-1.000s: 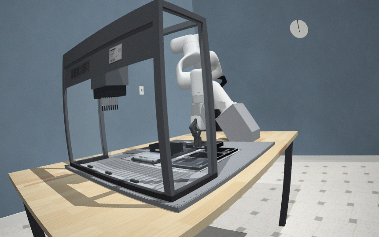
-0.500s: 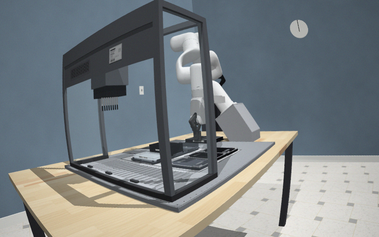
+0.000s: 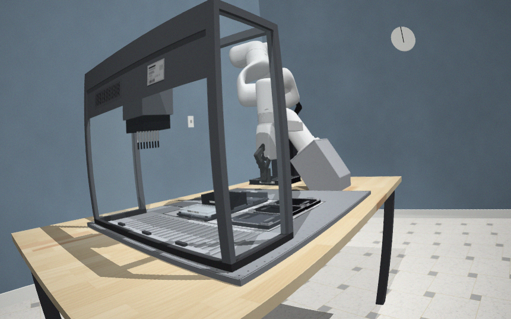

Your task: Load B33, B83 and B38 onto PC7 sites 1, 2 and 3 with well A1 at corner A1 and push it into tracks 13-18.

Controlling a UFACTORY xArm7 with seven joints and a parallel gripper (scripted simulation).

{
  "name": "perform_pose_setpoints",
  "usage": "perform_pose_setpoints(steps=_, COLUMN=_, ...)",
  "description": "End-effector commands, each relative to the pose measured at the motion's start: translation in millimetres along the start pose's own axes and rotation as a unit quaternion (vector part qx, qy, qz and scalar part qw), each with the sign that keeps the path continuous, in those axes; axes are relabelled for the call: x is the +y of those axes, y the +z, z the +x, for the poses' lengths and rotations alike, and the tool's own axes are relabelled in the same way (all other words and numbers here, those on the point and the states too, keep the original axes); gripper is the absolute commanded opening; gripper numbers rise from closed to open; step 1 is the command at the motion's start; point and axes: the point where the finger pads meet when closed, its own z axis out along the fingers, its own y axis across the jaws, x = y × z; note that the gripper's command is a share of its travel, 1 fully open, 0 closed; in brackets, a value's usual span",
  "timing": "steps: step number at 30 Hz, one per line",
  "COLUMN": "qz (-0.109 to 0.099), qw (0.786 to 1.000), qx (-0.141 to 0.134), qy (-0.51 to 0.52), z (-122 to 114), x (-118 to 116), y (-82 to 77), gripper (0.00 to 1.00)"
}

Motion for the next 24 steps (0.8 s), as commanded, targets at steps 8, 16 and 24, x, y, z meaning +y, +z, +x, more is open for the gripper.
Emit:
perform_pose_setpoints(steps=8, qz=-0.002, qw=1.000, qx=0.002, qy=0.000, z=1, x=1, y=-15.5, gripper=0.00)
perform_pose_setpoints(steps=16, qz=-0.002, qw=1.000, qx=0.002, qy=0.000, z=1, x=1, y=-28.9, gripper=0.00)
perform_pose_setpoints(steps=24, qz=-0.002, qw=1.000, qx=0.002, qy=0.000, z=1, x=1, y=-35.0, gripper=0.00)
